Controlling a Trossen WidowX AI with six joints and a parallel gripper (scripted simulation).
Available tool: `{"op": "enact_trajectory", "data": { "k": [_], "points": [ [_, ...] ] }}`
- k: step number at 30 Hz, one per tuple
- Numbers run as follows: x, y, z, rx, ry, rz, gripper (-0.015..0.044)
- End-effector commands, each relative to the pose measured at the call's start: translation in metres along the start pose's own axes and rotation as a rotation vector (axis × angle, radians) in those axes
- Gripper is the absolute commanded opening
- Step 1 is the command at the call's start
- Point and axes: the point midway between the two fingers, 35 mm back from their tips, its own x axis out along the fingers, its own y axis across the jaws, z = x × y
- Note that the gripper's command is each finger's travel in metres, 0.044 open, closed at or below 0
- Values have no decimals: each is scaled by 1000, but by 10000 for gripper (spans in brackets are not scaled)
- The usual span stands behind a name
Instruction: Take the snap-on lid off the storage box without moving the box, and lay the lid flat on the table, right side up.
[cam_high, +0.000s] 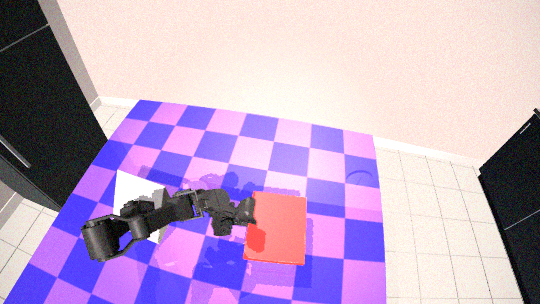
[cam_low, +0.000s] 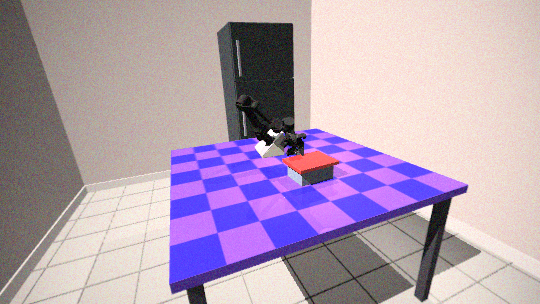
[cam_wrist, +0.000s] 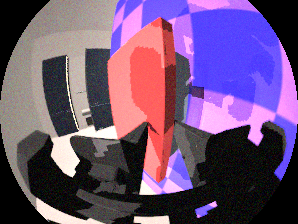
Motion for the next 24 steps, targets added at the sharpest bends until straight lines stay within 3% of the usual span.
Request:
{"op": "enact_trajectory", "data": {
  "k": [1, 24],
  "points": [
    [-2, 2, 0, 1, -2, 4, 0],
    [-5, 5, 0, 1, -2, 4, 0]
  ]
}}
